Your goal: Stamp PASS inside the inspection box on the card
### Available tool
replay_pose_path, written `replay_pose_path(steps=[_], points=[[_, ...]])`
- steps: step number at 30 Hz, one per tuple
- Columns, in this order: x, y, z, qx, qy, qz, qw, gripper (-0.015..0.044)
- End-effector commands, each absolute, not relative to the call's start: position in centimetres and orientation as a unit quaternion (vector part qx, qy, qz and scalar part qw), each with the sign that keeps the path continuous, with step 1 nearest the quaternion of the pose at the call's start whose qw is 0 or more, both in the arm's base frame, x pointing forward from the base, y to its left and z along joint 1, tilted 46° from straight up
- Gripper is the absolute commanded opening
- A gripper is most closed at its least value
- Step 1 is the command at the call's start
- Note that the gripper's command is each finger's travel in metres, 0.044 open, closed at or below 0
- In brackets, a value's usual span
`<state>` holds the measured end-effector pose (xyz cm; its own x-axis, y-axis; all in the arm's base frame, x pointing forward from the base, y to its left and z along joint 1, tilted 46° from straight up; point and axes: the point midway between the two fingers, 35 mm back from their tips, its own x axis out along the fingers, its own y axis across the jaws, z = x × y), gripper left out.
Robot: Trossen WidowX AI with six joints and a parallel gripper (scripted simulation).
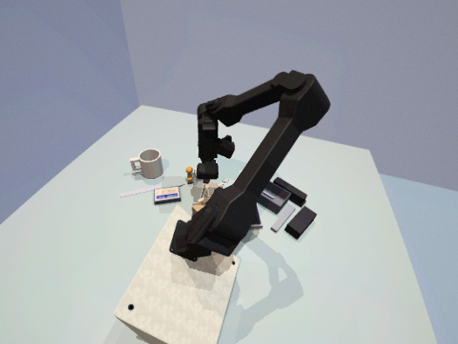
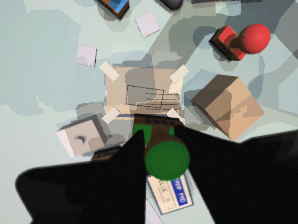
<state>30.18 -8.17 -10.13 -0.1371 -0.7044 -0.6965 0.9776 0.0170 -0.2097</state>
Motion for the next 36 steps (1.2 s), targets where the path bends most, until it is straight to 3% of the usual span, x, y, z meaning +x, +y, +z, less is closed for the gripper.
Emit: replay_pose_path(steps=[1, 14, 36], points=[[28.2, -6.4, -11.3, 0.199, 0.349, -0.670, 0.625, 0.0000], [20.8, -2.5, -13.9, 0.197, 0.347, -0.672, 0.623, 0.0000], [20.5, -4.4, -16.0, 0.198, 0.348, -0.672, 0.623, 0.0000]])
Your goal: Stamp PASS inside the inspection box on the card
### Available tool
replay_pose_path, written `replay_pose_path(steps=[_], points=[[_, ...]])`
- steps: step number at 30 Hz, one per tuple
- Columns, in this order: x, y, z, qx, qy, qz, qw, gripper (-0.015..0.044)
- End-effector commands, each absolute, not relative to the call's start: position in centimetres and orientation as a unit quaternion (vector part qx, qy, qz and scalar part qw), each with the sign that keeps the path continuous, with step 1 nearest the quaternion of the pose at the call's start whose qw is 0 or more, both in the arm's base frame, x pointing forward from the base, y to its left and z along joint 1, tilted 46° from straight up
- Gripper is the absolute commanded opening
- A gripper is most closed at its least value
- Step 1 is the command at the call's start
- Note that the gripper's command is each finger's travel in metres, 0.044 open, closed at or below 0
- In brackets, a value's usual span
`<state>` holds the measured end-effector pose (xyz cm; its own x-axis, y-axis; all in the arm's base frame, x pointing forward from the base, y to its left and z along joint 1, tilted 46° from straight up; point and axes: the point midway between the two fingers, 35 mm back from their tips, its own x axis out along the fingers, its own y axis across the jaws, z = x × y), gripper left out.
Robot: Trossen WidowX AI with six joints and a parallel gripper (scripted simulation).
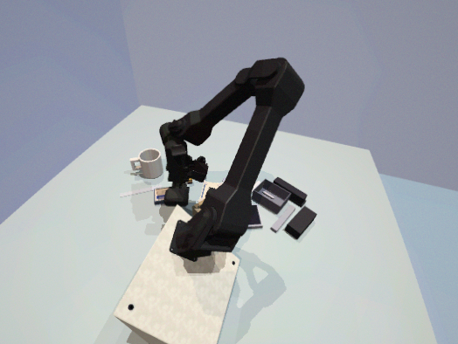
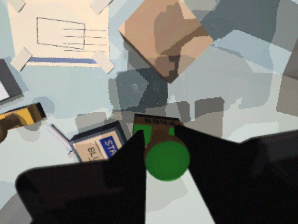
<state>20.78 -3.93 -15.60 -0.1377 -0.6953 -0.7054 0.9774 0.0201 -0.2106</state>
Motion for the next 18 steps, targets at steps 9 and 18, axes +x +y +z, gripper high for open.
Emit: replay_pose_path(steps=[9, 18], points=[[20.2, -5.5, -17.1, 0.197, 0.348, -0.672, 0.623, 0.0000], [19.9, -6.6, -18.0, 0.196, 0.347, -0.673, 0.623, 0.0000]])
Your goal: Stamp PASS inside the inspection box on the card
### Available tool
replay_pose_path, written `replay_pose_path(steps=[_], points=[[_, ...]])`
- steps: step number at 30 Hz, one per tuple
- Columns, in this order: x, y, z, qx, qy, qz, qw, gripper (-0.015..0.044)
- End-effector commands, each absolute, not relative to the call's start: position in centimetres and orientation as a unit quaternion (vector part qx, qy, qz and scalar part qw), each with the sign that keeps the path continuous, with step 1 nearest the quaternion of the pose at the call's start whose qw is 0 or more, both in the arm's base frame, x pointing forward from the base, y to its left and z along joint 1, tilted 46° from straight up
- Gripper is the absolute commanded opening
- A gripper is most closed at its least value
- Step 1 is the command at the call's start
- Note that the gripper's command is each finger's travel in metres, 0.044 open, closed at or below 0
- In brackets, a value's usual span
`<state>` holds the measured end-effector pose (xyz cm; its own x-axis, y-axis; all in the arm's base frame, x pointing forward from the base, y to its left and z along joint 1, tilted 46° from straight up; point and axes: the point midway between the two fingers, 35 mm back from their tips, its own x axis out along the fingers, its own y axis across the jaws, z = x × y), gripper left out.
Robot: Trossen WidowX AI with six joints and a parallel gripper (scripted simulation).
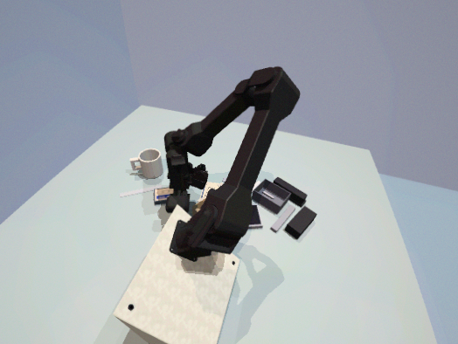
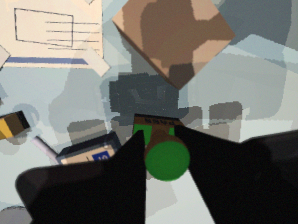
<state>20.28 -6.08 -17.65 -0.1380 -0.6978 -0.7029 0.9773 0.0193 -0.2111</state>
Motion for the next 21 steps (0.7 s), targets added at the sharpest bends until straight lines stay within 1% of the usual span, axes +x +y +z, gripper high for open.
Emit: replay_pose_path(steps=[1, 10, 19, 20, 21], points=[[19.82, -6.69, -18.14, 0.196, 0.347, -0.673, 0.623, 0.0000], [19.56, -7.33, -18.70, 0.195, 0.346, -0.673, 0.623, 0.0000], [19.81, -7.11, -18.53, 0.200, 0.345, -0.672, 0.624, 0.0236], [19.81, -7.11, -18.53, 0.200, 0.345, -0.672, 0.624, 0.0254], [19.81, -7.11, -18.53, 0.200, 0.345, -0.672, 0.624, 0.0254]])
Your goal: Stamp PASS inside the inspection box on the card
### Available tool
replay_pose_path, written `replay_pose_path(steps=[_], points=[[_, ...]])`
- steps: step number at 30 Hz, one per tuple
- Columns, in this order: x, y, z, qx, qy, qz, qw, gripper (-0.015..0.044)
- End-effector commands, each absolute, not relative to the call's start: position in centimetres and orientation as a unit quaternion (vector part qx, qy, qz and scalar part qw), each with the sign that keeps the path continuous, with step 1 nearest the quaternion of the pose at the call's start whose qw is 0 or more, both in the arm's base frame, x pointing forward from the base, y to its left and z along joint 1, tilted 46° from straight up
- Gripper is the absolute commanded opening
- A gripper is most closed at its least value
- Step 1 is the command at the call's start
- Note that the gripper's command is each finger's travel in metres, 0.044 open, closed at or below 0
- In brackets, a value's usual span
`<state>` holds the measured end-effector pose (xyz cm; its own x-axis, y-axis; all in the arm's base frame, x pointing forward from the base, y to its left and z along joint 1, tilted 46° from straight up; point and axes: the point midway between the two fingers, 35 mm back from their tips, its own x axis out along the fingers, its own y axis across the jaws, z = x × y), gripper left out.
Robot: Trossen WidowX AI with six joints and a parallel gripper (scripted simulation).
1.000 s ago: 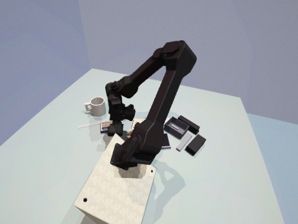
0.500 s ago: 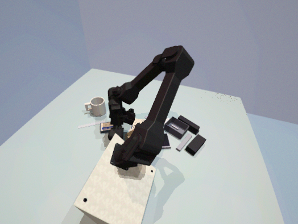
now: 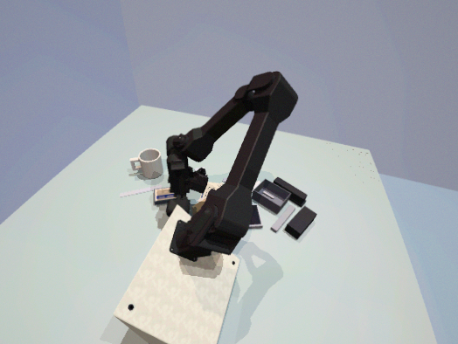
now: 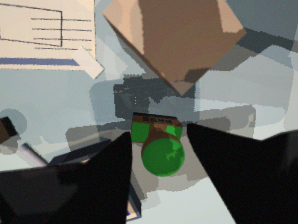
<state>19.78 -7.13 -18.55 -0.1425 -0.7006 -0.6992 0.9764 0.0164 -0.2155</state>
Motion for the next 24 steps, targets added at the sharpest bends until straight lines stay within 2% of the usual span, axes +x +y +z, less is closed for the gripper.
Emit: replay_pose_path(steps=[1, 10, 24], points=[[19.8, -7.1, -18.5, 0.200, 0.345, -0.672, 0.624, 0.0254], [21.5, 1.0, -10.5, 0.199, 0.348, -0.672, 0.623, 0.0254], [21.5, 1.2, -10.3, 0.198, 0.348, -0.672, 0.623, 0.0254]])
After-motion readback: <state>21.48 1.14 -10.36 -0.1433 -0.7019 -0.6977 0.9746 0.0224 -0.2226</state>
